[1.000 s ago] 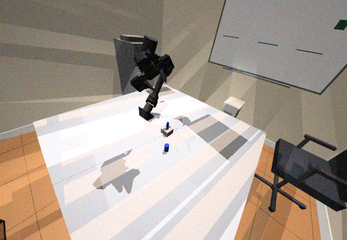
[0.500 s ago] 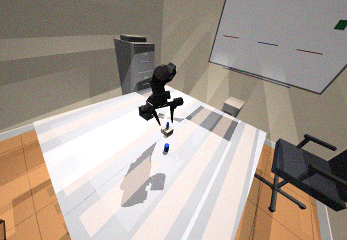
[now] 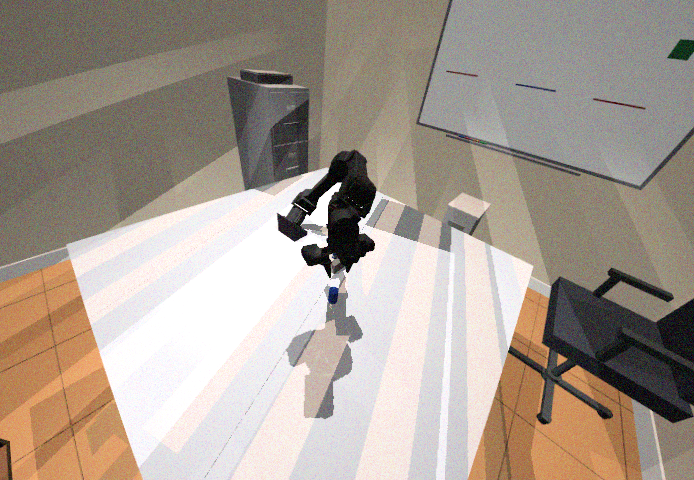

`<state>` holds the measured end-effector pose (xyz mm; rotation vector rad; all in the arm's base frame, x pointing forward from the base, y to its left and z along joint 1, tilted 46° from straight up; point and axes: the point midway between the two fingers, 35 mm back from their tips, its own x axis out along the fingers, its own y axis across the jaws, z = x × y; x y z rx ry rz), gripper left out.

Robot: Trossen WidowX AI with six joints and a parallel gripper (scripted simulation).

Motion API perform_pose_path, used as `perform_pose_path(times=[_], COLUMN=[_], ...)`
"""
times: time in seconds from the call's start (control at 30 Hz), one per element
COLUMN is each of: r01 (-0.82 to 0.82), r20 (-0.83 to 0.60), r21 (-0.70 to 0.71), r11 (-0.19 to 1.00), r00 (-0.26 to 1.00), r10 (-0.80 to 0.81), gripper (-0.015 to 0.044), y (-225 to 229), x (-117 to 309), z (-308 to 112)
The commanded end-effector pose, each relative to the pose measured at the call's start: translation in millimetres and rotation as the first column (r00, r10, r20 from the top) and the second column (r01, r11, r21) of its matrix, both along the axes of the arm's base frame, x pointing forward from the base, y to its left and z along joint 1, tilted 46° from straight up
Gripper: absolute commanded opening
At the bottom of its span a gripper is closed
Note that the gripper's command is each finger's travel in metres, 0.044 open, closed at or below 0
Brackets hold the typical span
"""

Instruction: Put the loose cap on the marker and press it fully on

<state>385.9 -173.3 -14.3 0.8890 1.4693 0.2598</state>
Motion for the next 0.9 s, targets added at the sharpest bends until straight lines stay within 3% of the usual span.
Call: perform_pose_path(times=[0.0,0.87], r01=[-0.185,-0.185], r20=[-0.045,-0.043], r21=[0.065,0.067], r11=[0.981,0.981], r00=[0.981,0.981], r10=[0.188,0.188], gripper=[0.0251,0.0251], y=[31.3,67.0], x=[-10.3,-14.7], z=[-9.7,-50.4])
